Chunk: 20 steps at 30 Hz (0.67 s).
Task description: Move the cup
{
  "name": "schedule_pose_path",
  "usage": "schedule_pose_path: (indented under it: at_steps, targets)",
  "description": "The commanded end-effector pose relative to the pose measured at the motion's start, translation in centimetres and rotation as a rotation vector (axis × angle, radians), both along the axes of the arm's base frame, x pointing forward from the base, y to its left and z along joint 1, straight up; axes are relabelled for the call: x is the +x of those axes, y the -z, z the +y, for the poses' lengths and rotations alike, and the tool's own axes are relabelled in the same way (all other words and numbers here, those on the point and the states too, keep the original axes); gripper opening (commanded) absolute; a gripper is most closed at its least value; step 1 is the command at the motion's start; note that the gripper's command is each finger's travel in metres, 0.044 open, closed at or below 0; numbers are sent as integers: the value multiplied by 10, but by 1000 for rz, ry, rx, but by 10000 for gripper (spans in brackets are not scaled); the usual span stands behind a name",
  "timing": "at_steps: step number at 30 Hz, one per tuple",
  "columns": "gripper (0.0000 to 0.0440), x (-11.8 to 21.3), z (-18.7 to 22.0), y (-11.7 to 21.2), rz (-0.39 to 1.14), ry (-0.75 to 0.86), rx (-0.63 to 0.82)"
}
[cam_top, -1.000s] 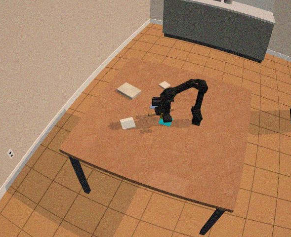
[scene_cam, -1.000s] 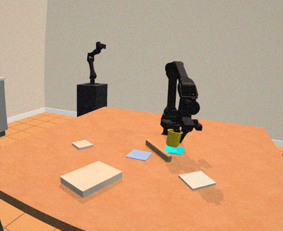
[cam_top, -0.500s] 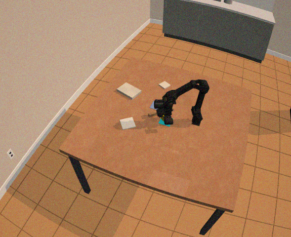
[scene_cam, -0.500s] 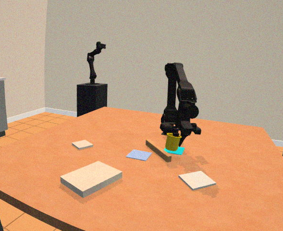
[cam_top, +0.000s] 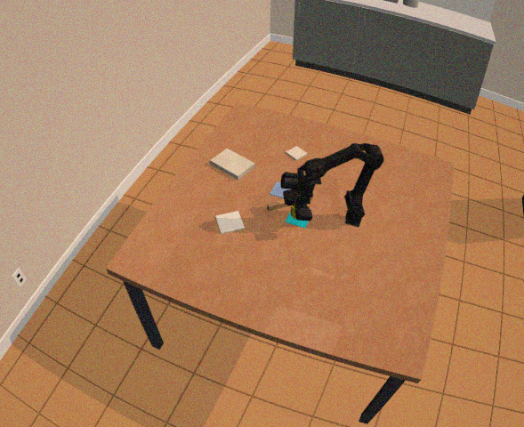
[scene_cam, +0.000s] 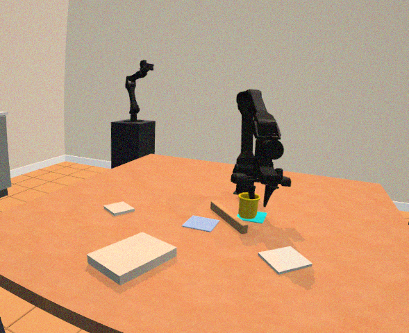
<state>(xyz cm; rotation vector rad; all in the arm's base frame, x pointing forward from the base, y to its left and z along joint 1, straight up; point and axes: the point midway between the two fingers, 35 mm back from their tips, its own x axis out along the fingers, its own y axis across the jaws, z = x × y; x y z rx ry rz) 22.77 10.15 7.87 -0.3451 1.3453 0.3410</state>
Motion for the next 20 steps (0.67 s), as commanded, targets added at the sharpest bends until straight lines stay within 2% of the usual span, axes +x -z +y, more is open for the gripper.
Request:
schedule_pose_path:
  at_steps: [1, 20]
  targets:
    - [185, -3, 0, -3, -12, -5, 16]
    - [283, -11, -2, -37, -110, 12, 105]
